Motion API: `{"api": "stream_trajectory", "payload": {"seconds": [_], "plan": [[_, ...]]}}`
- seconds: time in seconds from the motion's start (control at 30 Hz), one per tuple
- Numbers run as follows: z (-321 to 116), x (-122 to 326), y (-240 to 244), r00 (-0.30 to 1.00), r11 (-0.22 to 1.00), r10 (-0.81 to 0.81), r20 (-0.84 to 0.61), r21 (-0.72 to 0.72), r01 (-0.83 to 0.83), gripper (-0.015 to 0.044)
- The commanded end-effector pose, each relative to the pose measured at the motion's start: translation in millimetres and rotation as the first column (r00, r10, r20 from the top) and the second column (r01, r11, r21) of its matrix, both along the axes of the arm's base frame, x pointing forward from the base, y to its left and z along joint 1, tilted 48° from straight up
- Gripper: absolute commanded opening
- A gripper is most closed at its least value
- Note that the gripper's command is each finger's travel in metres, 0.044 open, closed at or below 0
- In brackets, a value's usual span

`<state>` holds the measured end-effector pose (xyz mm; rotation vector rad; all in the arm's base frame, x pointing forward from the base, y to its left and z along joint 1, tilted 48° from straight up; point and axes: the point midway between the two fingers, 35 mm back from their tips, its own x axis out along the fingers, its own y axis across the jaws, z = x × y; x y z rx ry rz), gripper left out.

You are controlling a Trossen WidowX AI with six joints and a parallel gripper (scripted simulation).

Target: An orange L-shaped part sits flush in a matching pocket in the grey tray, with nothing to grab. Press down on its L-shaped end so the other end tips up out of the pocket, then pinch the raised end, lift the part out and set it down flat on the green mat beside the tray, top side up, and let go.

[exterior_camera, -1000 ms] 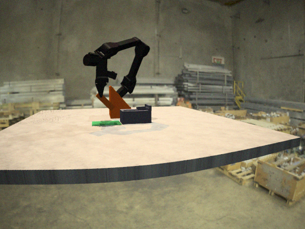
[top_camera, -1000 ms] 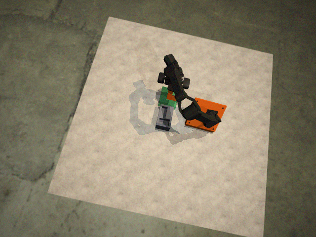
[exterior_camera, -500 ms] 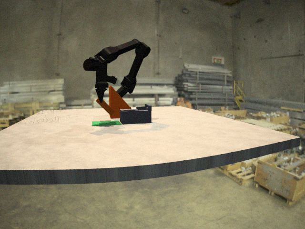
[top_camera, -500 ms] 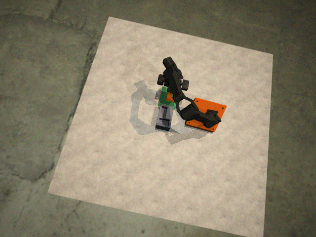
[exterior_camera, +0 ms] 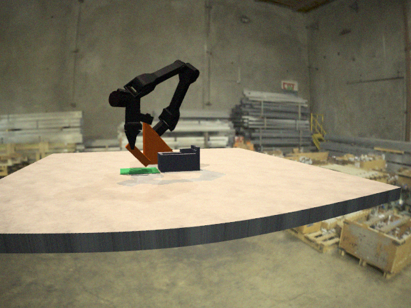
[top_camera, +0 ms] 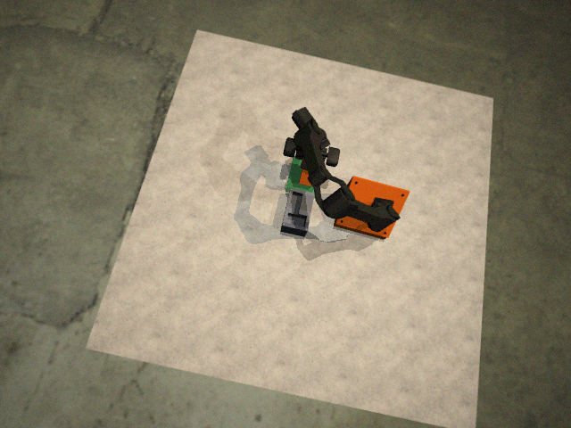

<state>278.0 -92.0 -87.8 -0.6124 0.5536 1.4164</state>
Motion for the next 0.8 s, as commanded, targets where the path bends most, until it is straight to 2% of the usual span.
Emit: {"api": "stream_trajectory", "payload": {"seconds": [0.0, 0.77], "plan": [[-6.2, -2.4, 8.1, 1.000, 1.000, -0.002, -0.013, 0.013, 0.002, 0.0000], [-8.1, -2.3, 10.3, 1.000, 1.000, -0.002, -0.013, 0.013, 0.002, 0.0000]]}}
